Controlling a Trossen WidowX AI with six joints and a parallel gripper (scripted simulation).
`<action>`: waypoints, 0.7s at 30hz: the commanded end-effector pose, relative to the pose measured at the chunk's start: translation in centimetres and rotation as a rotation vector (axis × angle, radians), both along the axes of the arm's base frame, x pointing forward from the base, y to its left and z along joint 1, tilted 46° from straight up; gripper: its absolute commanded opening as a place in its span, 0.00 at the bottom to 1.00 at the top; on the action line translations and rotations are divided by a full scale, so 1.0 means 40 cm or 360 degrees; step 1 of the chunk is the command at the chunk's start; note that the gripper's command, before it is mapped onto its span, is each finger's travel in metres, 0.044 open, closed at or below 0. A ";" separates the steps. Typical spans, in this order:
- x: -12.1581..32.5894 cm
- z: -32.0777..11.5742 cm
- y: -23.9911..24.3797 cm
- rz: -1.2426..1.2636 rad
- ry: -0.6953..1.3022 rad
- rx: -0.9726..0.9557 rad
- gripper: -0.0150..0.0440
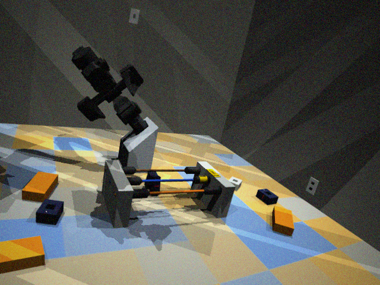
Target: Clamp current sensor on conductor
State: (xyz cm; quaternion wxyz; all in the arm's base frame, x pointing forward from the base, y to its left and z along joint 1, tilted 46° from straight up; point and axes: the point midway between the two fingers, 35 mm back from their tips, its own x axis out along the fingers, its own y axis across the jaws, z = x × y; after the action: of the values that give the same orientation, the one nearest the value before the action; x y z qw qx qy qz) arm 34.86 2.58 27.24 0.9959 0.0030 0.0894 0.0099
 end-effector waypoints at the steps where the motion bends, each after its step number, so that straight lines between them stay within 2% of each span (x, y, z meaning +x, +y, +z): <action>1: 0.054 -0.145 0.083 0.0032 0.0371 -0.0065 1.00; 6: 0.064 -0.337 0.201 0.0086 0.0813 -0.0278 1.00; 12: 0.006 -0.552 0.321 0.0142 0.1245 -0.0690 1.00; 21: -0.137 -0.795 0.396 0.0142 0.1608 -0.1480 1.00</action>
State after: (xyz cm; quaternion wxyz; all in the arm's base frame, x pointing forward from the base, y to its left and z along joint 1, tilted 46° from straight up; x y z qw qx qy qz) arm 31.53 17.58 -1.44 0.7812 -0.3391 0.5238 0.0194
